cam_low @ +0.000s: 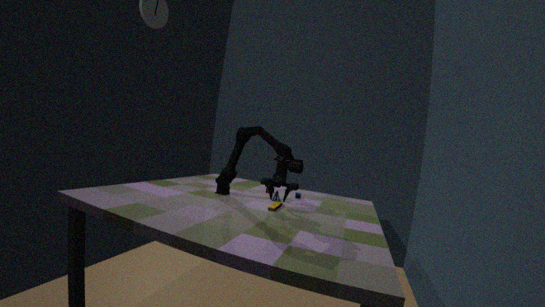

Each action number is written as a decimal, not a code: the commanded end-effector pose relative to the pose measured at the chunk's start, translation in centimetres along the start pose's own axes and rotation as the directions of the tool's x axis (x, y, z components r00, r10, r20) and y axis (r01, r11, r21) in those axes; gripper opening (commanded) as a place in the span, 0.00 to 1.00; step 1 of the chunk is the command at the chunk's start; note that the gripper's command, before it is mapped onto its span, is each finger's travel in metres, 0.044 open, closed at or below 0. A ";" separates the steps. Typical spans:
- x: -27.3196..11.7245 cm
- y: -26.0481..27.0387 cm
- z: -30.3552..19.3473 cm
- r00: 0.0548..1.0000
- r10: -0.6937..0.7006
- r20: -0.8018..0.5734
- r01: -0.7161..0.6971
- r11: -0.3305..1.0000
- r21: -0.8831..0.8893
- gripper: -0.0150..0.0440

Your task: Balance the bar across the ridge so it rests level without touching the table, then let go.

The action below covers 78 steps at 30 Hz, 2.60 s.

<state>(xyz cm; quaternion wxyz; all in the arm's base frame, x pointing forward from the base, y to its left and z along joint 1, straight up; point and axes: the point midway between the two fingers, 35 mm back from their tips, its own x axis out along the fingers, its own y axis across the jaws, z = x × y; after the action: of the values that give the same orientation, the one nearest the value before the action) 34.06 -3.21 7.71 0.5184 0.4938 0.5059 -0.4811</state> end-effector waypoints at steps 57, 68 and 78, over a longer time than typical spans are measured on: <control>0.3 0.4 0.1 1.000 0.008 0.002 -0.008 1.000 -0.001 0.25; -2.5 0.6 0.1 1.000 0.008 0.003 -0.008 1.000 -0.003 0.25; -5.1 0.4 0.1 1.000 0.008 0.004 -0.008 1.000 -0.004 0.25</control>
<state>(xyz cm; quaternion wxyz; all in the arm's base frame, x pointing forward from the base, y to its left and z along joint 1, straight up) 34.30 -3.24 11.88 0.5176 0.4933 0.5066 -0.4818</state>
